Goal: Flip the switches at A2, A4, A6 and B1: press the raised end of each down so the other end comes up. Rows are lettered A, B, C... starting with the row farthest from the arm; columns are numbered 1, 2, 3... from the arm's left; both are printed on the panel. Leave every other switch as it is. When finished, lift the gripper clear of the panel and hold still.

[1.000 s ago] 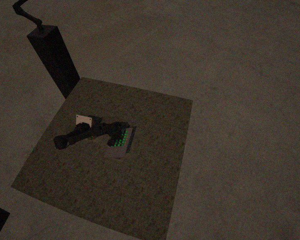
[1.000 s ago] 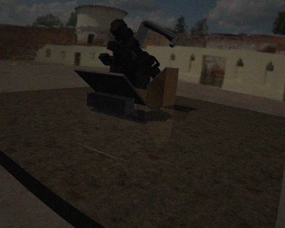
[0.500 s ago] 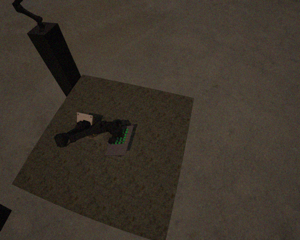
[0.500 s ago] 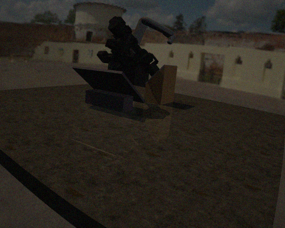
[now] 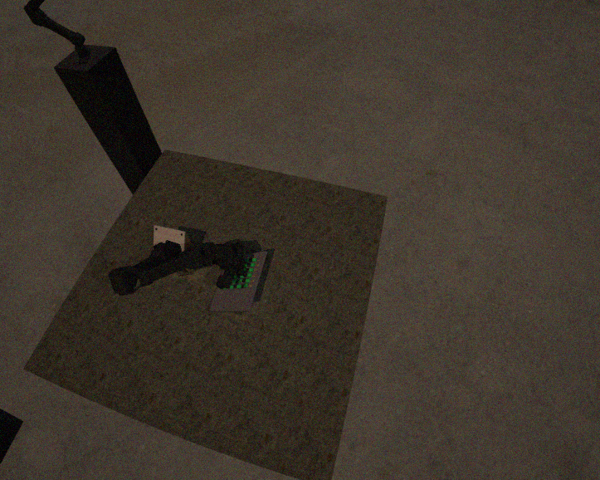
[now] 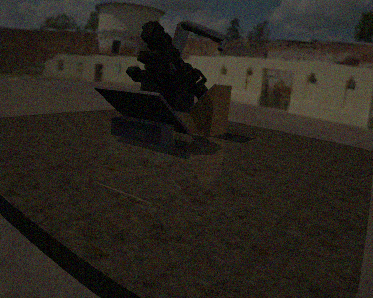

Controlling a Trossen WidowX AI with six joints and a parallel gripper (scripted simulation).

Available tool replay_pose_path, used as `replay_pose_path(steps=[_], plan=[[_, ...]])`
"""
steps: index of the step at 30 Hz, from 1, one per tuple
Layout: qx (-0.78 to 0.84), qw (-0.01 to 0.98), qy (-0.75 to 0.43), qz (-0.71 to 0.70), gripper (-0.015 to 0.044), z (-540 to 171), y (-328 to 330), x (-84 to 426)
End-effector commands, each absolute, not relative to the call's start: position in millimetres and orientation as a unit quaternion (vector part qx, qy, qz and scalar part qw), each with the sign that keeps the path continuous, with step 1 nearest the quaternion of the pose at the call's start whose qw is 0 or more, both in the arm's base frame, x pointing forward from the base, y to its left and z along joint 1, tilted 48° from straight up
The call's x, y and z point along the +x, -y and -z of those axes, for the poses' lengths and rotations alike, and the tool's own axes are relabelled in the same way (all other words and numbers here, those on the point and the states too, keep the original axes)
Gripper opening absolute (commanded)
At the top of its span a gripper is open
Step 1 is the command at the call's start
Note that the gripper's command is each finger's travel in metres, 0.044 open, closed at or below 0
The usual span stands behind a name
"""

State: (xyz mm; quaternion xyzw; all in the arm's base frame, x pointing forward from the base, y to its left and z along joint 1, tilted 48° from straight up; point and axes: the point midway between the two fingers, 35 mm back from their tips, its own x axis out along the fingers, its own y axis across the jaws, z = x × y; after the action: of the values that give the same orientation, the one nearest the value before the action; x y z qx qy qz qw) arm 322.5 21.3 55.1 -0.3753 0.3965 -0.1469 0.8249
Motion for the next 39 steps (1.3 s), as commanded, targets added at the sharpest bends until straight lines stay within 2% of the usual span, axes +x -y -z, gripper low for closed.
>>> replay_pose_path(steps=[1,20,28,33,39], plan=[[-0.377,0.824,-0.398,0.144,0.0000,-53.9,-20.9,322.9],[-0.374,0.825,-0.397,0.147,0.0000,-54.4,-21.0,323.5],[-0.375,0.818,-0.410,0.148,0.0000,-88.6,-56.3,284.7],[-0.375,0.818,-0.410,0.148,0.0000,-90.7,-55.3,285.9],[-0.375,0.818,-0.410,0.149,0.0000,-130.1,-33.8,302.3]])
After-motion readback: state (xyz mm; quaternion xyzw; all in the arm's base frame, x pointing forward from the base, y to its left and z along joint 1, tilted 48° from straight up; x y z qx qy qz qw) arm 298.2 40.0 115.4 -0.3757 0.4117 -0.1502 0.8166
